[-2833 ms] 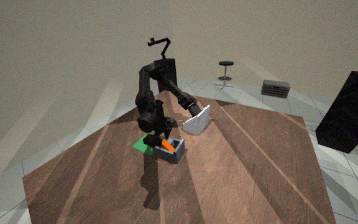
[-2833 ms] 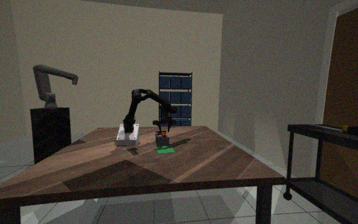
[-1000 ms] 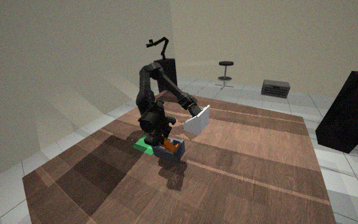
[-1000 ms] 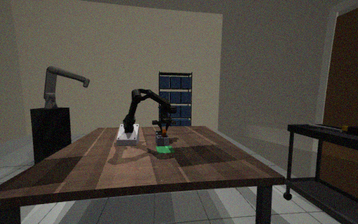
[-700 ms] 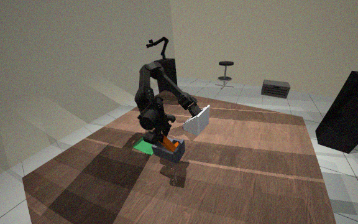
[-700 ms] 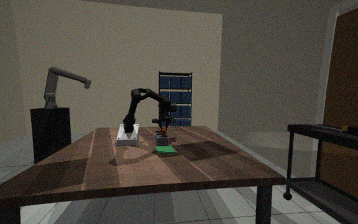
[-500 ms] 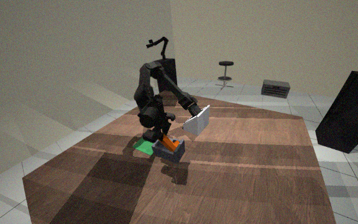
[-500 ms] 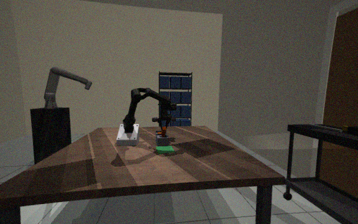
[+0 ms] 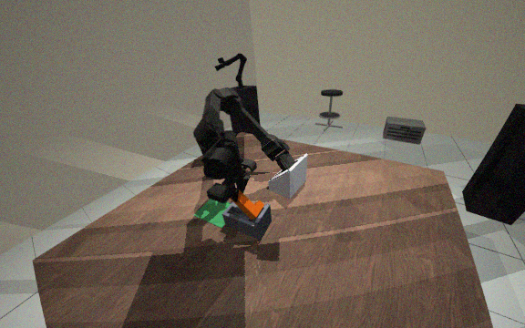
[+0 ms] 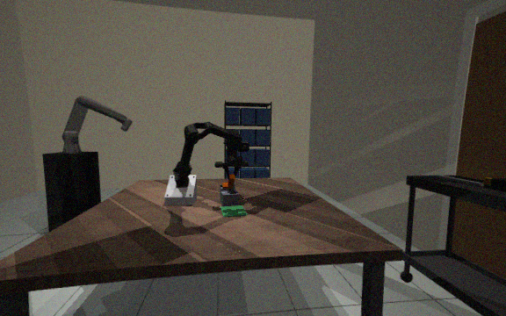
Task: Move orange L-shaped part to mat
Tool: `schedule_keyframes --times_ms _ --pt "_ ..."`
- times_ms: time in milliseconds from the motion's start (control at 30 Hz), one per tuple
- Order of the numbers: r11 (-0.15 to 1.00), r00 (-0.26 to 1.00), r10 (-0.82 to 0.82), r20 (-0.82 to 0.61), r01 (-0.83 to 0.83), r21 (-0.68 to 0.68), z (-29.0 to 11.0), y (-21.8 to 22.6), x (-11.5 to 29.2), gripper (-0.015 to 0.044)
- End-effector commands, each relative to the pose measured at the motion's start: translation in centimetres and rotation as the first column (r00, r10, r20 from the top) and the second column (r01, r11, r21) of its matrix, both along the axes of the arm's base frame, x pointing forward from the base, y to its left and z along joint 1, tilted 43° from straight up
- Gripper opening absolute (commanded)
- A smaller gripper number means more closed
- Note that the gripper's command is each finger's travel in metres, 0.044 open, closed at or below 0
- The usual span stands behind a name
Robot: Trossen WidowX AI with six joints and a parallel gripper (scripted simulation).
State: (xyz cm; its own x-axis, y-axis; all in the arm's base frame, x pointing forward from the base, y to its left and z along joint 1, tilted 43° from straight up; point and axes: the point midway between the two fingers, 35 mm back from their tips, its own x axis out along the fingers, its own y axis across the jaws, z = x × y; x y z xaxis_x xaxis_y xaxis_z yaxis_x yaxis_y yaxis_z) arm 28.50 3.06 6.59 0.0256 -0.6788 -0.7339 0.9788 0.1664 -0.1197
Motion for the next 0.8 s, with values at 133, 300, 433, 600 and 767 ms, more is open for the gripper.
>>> schedule_keyframes --times_ms 133,300,433,600,767 --pt "1.000 1.000 -0.002 0.008 0.002 0.009 1.0 1.1 0.1 0.0000" --pt "1.000 1.000 -0.002 0.008 0.002 0.009 1.2 1.2 0.1 0.0000" --pt "1.000 1.000 -0.002 0.008 0.002 0.009 1.4 1.4 0.1 0.0000" --pt "1.000 1.000 -0.002 0.008 0.002 0.009 1.9 1.0 0.2 0.0000" --pt "1.000 1.000 -0.002 0.008 0.002 0.008 3.2 -1.0 0.4 0.0000"
